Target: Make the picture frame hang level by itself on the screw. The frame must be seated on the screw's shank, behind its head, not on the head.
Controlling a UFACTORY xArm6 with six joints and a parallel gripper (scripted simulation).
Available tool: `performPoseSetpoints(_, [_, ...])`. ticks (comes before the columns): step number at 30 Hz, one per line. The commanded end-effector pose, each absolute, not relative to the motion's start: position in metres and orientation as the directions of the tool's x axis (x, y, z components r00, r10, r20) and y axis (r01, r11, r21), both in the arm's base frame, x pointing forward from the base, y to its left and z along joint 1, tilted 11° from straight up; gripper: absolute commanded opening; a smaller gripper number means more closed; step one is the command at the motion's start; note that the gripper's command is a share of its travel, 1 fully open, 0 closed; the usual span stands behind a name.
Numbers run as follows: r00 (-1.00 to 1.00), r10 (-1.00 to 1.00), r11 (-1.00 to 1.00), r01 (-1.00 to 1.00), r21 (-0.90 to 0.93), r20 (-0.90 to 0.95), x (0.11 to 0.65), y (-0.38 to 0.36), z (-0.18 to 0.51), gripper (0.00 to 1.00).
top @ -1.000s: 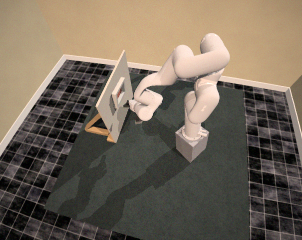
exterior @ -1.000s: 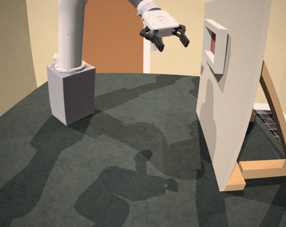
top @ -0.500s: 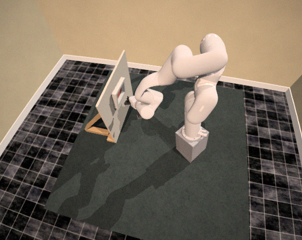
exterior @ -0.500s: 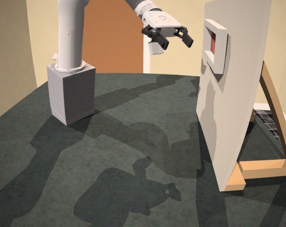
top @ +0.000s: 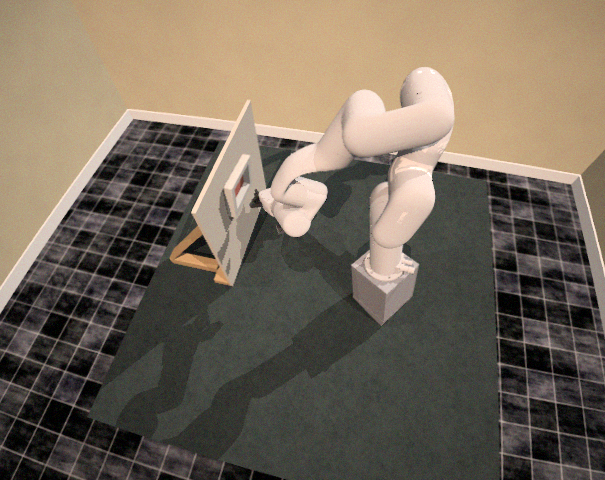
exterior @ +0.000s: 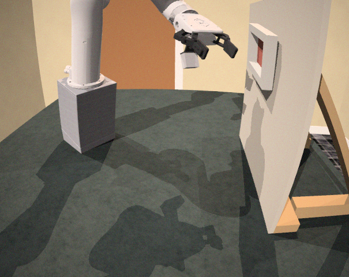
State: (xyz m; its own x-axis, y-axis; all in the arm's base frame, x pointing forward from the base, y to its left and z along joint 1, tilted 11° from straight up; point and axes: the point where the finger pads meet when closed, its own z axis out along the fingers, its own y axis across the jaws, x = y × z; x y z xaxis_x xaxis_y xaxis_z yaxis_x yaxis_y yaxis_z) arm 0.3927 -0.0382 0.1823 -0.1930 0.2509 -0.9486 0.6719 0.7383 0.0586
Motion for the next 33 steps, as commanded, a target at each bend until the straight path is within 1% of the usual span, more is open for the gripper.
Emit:
performPoseSetpoints(1, [-0.195, 0.202, 0.752, 0.658, 0.024, -0.960, 0.397, -0.045, 0.187, 1.00])
performPoseSetpoints(5, [-0.202, 0.130, 0.768, 0.640, -0.030, -0.971, 0.401, -0.055, 0.193, 1.00])
performPoseSetpoints(17, [-0.221, -0.232, 0.779, 0.541, -0.317, -0.947, 0.419, -0.094, 0.221, 1.00])
performPoseSetpoints(19, [-0.221, -0.232, 0.779, 0.541, -0.317, -0.947, 0.419, -0.094, 0.221, 1.00])
performPoseSetpoints(27, [-0.218, -0.409, 0.743, 0.483, -0.462, -0.886, 0.425, -0.107, 0.233, 1.00])
performPoseSetpoints(33, [-0.215, -0.468, 0.725, 0.462, -0.511, -0.857, 0.426, -0.110, 0.237, 1.00])
